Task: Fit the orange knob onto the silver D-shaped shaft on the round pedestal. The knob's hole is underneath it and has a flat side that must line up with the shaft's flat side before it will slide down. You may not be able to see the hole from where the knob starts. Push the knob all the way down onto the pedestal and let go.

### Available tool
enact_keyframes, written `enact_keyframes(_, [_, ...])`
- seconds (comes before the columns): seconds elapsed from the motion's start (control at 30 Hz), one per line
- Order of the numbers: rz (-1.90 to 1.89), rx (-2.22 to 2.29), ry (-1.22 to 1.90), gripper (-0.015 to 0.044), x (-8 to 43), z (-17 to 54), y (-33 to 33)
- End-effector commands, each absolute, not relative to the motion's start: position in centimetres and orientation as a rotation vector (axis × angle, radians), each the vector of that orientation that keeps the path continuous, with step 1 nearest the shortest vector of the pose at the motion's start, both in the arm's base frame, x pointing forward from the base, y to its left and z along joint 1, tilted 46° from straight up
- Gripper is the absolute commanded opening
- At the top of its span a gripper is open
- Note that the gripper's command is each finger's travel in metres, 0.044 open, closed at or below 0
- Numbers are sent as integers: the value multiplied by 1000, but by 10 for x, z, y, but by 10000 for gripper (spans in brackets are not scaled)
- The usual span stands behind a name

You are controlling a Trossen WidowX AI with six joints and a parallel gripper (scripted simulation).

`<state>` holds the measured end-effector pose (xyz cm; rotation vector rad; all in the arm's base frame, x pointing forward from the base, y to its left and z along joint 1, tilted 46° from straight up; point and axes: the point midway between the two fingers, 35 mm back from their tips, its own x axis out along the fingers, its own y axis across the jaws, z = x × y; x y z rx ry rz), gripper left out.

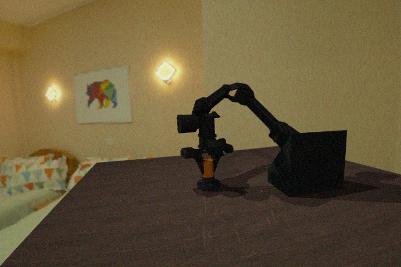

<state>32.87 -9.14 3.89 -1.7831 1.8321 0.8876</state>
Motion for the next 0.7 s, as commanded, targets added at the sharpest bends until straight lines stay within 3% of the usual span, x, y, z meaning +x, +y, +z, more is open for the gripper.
enact_keyframes(0.0, [883, -1781, 1832, 184, 329, 39, -91])
enact_keyframes(0.33, [883, -1781, 1832, 440, 329, 39, -91])
enact_keyframes(0.67, [883, -1780, 1831, 440, 330, 41, -89])
